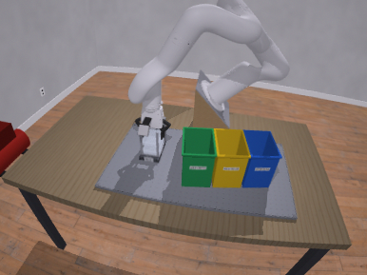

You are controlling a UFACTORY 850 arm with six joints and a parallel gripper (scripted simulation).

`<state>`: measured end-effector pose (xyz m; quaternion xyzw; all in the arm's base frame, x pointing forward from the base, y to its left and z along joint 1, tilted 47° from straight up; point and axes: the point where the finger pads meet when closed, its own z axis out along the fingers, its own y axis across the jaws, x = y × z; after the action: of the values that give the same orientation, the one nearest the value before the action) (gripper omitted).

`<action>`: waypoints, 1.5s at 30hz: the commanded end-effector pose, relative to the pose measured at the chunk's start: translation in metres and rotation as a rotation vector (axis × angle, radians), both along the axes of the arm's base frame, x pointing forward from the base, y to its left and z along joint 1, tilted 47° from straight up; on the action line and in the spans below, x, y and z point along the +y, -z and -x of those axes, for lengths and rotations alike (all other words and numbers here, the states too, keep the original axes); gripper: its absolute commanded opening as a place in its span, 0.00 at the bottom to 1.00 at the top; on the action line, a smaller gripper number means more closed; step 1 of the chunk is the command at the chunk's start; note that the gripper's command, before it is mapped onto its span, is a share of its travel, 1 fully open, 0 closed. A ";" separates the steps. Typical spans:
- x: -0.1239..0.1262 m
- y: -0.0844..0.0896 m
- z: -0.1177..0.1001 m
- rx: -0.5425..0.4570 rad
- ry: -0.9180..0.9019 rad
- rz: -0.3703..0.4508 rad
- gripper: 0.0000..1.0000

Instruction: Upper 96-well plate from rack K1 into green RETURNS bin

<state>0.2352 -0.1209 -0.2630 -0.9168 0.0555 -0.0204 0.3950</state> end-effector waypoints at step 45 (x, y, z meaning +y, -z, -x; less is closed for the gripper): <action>-0.051 -0.048 0.005 0.000 0.000 0.001 0.00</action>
<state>0.2298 -0.1677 -0.2183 -0.9167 0.0555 -0.0202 0.3951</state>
